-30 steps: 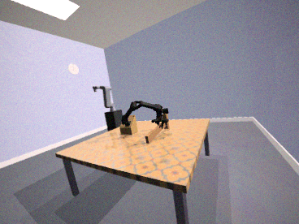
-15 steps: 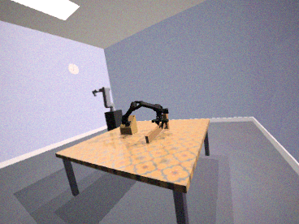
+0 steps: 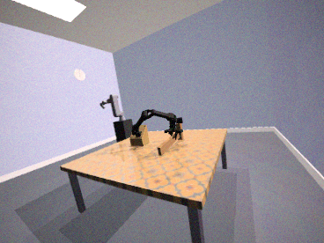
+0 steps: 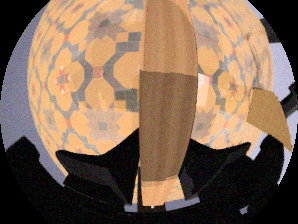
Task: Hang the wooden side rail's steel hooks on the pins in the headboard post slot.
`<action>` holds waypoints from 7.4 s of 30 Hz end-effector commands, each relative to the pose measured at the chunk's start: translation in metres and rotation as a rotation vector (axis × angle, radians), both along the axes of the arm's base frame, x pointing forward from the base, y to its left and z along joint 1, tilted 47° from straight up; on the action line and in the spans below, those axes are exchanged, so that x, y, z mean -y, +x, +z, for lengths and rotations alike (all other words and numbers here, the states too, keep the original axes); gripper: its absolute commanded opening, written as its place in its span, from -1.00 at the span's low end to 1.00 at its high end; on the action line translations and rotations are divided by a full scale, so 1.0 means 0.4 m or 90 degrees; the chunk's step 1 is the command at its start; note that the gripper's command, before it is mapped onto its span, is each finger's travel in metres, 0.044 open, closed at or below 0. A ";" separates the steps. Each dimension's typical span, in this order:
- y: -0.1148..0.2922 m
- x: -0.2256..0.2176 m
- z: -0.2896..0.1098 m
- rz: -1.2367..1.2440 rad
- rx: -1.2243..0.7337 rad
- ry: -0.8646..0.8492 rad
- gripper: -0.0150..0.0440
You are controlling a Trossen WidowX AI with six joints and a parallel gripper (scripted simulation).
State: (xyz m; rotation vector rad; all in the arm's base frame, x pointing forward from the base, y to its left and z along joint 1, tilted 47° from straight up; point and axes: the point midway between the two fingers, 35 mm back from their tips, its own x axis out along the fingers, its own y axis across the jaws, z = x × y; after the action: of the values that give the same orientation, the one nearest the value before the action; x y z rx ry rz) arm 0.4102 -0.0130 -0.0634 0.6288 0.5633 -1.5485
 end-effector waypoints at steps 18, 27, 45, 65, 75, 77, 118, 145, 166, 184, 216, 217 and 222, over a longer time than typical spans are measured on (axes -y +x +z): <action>0.011 -0.026 0.005 0.008 0.007 0.004 -0.49; 0.012 -0.029 0.005 0.008 0.007 0.004 -0.49; 0.009 -0.029 -0.001 0.008 0.007 0.004 -0.49; 0.012 -0.034 -0.003 0.008 0.007 0.004 -0.49; 0.009 -0.036 -0.005 0.008 0.007 0.004 -0.49; 0.009 -0.036 -0.006 0.008 0.007 0.004 -0.49; 0.008 -0.040 -0.016 0.008 0.007 0.004 -0.49; 0.014 -0.047 -0.016 0.008 0.007 0.004 -0.49; 0.013 -0.050 -0.021 0.008 0.008 0.005 -0.49; 0.012 -0.055 -0.023 0.008 0.008 0.005 -0.49; 0.007 -0.056 -0.035 0.008 0.008 0.005 -0.49; 0.007 -0.056 -0.035 0.008 0.008 0.005 -0.49; 0.008 -0.057 -0.035 0.008 0.008 0.005 -0.49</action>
State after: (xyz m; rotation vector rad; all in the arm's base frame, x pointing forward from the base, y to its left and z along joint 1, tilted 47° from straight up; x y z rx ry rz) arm 0.4118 0.0023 -0.0782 0.6325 0.5629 -1.5457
